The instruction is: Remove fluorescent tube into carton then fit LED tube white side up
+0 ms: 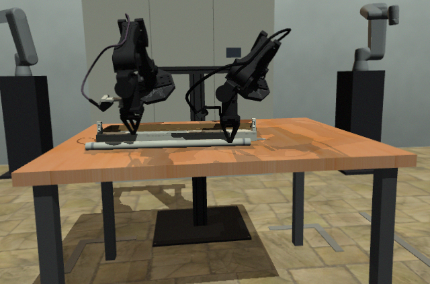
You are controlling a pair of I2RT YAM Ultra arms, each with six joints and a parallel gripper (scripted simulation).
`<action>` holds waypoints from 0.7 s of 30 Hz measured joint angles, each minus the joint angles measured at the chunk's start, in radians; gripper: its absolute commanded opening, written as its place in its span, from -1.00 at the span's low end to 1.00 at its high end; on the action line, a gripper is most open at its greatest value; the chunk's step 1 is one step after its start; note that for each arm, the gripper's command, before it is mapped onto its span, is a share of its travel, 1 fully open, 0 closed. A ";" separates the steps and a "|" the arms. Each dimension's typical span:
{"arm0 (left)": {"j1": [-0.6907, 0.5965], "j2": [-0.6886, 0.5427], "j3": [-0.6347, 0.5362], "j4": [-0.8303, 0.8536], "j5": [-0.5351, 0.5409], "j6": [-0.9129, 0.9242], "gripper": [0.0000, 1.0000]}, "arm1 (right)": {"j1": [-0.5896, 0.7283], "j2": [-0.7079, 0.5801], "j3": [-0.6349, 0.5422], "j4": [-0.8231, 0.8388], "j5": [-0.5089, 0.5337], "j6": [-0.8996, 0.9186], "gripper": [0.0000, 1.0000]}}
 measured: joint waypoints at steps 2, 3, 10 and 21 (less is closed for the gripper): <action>0.000 0.000 0.000 0.000 0.000 0.000 -0.78 | 0.000 -0.002 -0.003 -0.001 0.000 0.000 -0.02; 0.000 0.000 0.000 0.000 0.000 0.000 -0.78 | 0.000 -0.003 -0.004 -0.003 0.000 0.000 -0.02; 0.000 0.000 0.000 0.000 0.000 0.000 -0.78 | -0.005 -0.010 -0.020 0.008 -0.004 -0.005 -0.02; 0.000 0.000 0.000 0.000 0.000 0.000 -0.78 | -0.158 -0.129 -0.254 0.220 -0.100 -0.120 -0.02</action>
